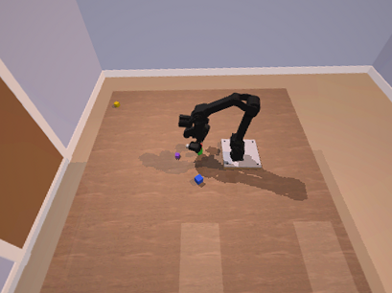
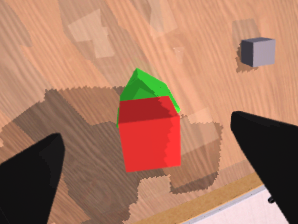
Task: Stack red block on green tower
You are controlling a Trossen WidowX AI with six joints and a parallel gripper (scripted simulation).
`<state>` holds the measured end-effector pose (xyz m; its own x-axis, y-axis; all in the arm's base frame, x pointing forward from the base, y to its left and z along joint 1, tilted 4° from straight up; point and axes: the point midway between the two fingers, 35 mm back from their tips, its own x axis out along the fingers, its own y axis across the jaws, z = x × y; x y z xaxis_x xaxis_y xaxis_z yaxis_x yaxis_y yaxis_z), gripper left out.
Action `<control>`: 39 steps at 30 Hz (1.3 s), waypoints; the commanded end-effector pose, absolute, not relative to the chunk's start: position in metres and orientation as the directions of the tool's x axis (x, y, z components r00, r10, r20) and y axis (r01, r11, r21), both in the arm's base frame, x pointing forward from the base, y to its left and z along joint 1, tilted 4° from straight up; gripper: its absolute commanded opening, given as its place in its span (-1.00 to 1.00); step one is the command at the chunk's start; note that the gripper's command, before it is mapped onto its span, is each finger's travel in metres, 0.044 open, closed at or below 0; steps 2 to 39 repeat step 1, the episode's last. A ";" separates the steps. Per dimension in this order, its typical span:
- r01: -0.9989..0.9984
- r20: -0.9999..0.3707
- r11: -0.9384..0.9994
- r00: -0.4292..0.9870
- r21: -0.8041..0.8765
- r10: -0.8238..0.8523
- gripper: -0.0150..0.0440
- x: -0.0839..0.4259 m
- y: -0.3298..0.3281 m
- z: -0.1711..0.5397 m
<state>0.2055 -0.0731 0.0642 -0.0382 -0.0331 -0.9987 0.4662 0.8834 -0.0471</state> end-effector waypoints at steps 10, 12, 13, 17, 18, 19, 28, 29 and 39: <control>0.466 -0.999 0.883 -0.037 -0.047 -0.034 1.00 0.206 -0.073 0.064; 0.466 -0.999 0.883 -0.037 -0.047 -0.034 1.00 0.206 -0.073 0.064; 0.466 -0.999 0.883 -0.037 -0.047 -0.034 1.00 0.206 -0.073 0.064; 0.466 -0.999 0.883 -0.037 -0.047 -0.034 1.00 0.206 -0.073 0.064; 0.466 -0.999 0.883 -0.037 -0.047 -0.034 1.00 0.206 -0.073 0.064; 0.466 -0.999 0.883 -0.037 -0.047 -0.034 1.00 0.206 -0.073 0.064; 0.466 -0.999 0.883 -0.037 -0.047 -0.034 1.00 0.206 -0.073 0.064; 0.466 -0.999 0.883 -0.037 -0.047 -0.034 1.00 0.206 -0.073 0.064; 0.466 -0.999 0.883 -0.037 -0.047 -0.034 1.00 0.206 -0.073 0.064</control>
